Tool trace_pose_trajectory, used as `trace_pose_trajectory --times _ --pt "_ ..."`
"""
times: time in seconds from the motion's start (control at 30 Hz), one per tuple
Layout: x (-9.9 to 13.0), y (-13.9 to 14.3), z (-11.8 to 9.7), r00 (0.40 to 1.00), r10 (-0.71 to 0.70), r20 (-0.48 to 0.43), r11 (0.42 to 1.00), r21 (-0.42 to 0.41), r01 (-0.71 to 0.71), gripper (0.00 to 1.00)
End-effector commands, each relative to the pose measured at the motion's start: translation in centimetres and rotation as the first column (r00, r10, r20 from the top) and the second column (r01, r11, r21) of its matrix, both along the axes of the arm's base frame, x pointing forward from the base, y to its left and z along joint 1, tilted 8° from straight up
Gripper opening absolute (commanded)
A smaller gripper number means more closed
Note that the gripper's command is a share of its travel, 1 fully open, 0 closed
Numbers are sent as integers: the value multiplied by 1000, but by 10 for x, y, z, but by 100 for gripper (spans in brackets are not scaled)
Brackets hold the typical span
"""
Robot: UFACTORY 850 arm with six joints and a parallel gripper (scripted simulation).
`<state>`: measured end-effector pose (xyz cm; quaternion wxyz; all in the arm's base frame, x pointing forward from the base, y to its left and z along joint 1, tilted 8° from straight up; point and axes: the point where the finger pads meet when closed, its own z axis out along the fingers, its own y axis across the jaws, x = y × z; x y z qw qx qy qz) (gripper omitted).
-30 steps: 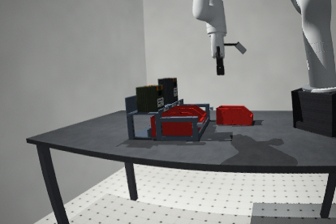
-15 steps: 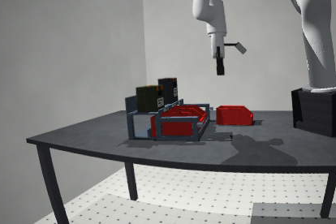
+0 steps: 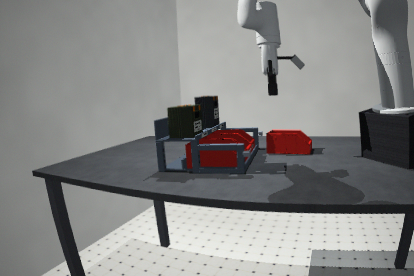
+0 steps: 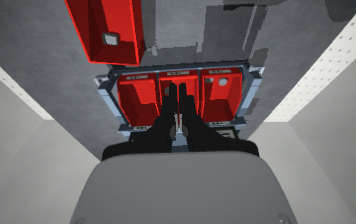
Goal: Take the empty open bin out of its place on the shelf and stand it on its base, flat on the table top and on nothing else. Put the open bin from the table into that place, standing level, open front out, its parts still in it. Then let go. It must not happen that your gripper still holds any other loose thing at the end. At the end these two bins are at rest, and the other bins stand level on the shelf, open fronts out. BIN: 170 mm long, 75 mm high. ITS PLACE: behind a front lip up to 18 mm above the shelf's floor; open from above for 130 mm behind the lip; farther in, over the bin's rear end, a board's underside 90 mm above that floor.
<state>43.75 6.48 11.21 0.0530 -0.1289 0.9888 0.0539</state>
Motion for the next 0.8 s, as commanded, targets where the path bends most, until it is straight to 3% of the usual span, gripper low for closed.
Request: trace_pose_trajectory --times 0.0,0.77 --pt "1 -4 -6 1000 -12 2 1000 11 12 0" --pt "-6 -47 -51 994 -107 -5 994 18 107 0"
